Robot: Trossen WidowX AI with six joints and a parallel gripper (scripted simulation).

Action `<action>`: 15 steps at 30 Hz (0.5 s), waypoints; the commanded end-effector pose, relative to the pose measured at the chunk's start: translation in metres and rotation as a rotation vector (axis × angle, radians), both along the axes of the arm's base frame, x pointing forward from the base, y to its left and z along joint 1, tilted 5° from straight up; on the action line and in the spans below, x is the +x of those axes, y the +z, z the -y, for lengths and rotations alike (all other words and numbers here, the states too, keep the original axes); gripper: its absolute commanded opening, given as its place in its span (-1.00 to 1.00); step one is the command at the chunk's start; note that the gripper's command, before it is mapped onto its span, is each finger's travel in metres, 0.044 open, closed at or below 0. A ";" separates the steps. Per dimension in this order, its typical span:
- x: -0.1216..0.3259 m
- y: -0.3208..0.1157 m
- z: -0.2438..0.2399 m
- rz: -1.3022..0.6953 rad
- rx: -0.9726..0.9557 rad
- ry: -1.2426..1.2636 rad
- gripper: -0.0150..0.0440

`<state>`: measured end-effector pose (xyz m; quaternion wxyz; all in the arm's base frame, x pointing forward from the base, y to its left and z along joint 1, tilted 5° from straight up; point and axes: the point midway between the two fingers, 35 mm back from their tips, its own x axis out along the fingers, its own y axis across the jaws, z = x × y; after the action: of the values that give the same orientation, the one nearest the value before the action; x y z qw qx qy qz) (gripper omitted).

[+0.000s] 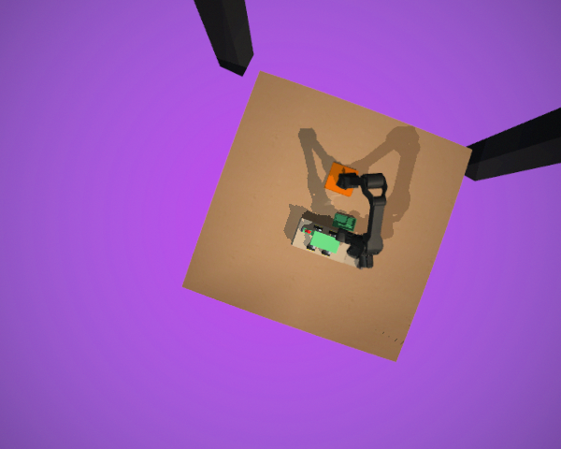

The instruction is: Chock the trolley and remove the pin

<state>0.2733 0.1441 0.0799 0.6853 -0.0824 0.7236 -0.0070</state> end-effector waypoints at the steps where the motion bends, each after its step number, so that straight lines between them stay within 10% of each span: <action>1: 0.001 0.001 0.005 0.005 -0.002 0.001 -0.49; 15: 0.002 0.003 0.017 0.005 -0.003 0.001 -0.49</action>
<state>0.2744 0.1306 0.0816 0.6851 -0.0828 0.7236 -0.0075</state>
